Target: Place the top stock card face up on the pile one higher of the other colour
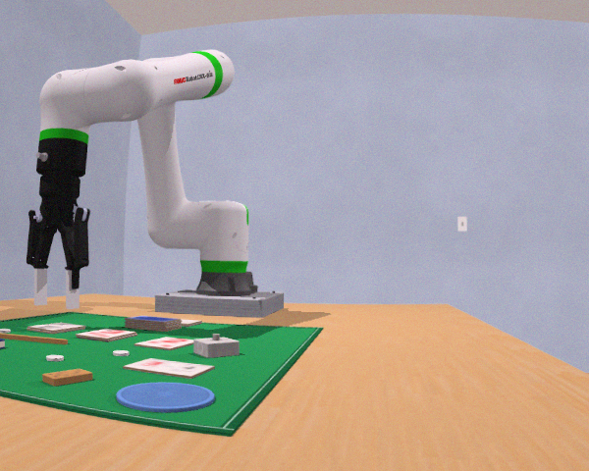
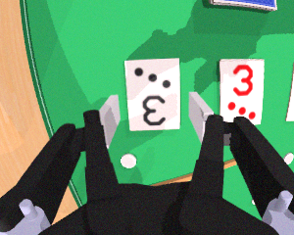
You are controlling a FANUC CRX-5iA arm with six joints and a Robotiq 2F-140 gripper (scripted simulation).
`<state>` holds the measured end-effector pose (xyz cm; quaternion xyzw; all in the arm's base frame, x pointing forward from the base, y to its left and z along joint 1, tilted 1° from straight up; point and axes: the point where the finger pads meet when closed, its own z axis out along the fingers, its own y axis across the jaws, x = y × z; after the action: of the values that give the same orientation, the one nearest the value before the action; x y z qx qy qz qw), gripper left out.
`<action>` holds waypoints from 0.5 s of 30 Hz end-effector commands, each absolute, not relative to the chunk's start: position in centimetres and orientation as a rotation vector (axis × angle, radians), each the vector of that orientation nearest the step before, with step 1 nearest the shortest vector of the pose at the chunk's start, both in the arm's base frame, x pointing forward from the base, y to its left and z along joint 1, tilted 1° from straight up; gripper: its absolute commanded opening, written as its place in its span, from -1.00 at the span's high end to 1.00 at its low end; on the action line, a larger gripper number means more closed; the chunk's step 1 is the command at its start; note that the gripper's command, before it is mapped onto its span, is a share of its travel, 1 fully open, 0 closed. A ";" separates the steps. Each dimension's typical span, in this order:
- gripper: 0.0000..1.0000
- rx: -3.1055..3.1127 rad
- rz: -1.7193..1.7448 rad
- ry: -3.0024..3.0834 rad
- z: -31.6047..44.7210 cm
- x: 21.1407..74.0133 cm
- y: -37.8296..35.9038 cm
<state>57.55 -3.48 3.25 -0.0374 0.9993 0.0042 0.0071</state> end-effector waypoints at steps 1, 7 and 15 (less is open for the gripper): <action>0.01 -0.117 0.013 3.124 4.4 57.6 -3.5; 0.01 -0.117 0.013 3.124 6.5 57.5 -3.5; 0.01 -0.117 0.013 3.124 9.3 57.5 -3.5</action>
<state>57.50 -3.54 9.06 -0.0375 0.9993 0.0041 0.0078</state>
